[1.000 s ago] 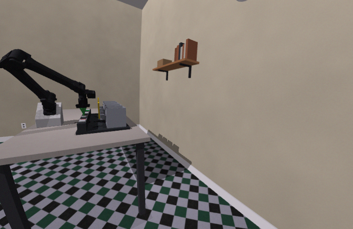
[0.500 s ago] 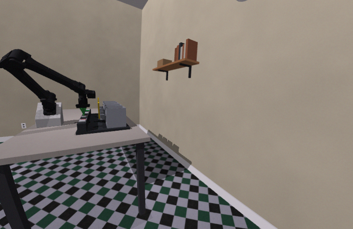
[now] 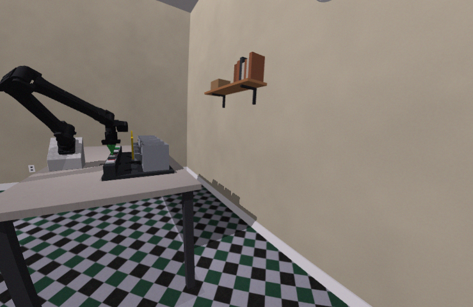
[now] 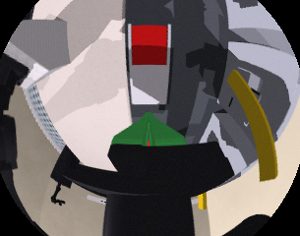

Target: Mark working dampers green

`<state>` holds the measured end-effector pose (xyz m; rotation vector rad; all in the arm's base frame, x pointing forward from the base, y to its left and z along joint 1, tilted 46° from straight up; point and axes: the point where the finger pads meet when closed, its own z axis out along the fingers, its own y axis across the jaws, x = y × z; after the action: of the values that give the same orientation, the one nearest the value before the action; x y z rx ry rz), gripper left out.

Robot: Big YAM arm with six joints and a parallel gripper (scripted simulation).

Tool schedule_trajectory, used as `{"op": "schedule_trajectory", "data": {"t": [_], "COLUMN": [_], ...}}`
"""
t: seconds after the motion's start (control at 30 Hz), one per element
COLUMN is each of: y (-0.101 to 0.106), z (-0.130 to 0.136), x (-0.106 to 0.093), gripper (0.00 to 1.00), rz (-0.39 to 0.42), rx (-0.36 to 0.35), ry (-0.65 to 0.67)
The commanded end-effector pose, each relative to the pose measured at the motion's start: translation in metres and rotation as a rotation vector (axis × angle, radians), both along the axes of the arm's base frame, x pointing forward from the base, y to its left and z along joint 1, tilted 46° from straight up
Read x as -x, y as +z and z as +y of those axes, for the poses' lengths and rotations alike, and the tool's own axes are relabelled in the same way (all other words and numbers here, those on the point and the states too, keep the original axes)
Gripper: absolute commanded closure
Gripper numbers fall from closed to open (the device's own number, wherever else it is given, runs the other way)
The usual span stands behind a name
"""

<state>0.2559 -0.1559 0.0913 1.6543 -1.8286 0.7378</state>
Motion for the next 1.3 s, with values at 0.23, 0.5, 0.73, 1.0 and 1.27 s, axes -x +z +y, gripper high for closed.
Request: {"op": "schedule_trajectory", "data": {"t": [0.23,0.5,0.73,1.0,1.27], "y": [0.0029,0.0051,0.0078,0.0082,0.0082], "z": [0.0032,0.0025,0.0016,0.0015,0.0015], "x": [-0.0133,-0.0163,-0.0198,-0.0201,-0.0201], "gripper": [1.0,1.0,1.0,1.0,1.0], "rz": [-0.031,-0.036,-0.043,-0.044,-0.044], "rx": [-0.001,0.0,0.001,0.001,0.001], "ry": [0.007,0.007,0.007,0.007,0.007]}}
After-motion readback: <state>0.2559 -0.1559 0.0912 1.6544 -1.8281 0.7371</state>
